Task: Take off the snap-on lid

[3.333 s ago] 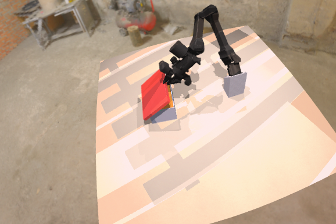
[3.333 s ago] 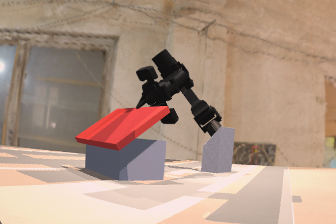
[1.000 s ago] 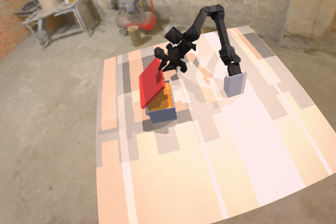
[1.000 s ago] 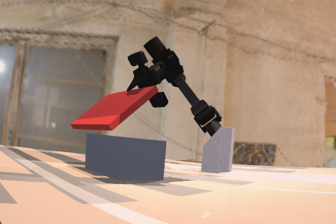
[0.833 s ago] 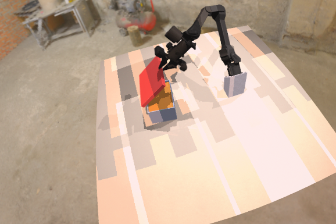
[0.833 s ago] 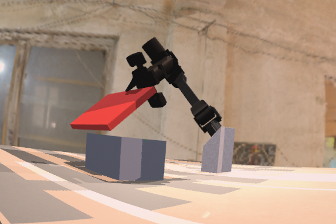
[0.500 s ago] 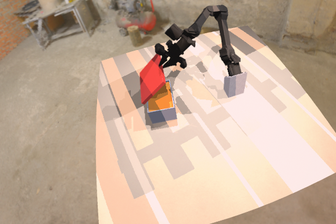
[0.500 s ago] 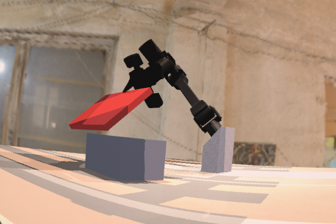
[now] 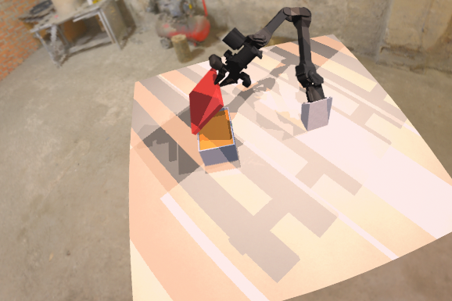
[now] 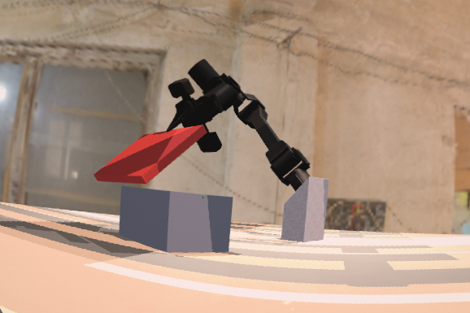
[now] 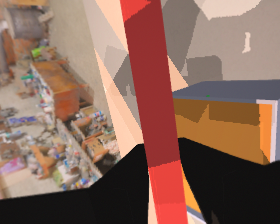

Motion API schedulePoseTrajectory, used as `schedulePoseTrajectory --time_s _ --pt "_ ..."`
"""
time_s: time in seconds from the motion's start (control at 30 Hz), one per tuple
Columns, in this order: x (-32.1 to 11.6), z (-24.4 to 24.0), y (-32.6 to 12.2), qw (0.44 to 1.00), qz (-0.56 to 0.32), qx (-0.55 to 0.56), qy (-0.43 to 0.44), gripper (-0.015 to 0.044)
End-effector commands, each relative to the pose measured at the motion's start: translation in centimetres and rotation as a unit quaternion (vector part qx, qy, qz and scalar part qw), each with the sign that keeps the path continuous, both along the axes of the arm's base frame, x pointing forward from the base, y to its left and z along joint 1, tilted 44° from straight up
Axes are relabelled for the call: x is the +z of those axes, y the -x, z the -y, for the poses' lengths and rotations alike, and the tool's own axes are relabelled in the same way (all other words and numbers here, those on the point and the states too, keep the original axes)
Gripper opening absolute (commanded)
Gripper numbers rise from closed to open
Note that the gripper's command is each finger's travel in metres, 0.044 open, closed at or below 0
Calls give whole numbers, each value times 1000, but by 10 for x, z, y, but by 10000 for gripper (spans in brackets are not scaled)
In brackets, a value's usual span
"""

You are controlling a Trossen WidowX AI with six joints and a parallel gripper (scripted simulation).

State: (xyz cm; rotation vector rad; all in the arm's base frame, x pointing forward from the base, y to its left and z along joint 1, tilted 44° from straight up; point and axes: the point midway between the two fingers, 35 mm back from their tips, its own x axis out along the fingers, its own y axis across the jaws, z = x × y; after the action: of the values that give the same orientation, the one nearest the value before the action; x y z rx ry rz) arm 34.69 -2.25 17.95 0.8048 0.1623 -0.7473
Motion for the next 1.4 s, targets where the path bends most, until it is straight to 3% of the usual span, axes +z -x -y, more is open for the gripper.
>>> schedulePoseTrajectory --time_s 0.0,1.37 --pt "9 2 1 1000 6 5 -2 0" --pt "65 59 23 1000 6 5 -1 0"
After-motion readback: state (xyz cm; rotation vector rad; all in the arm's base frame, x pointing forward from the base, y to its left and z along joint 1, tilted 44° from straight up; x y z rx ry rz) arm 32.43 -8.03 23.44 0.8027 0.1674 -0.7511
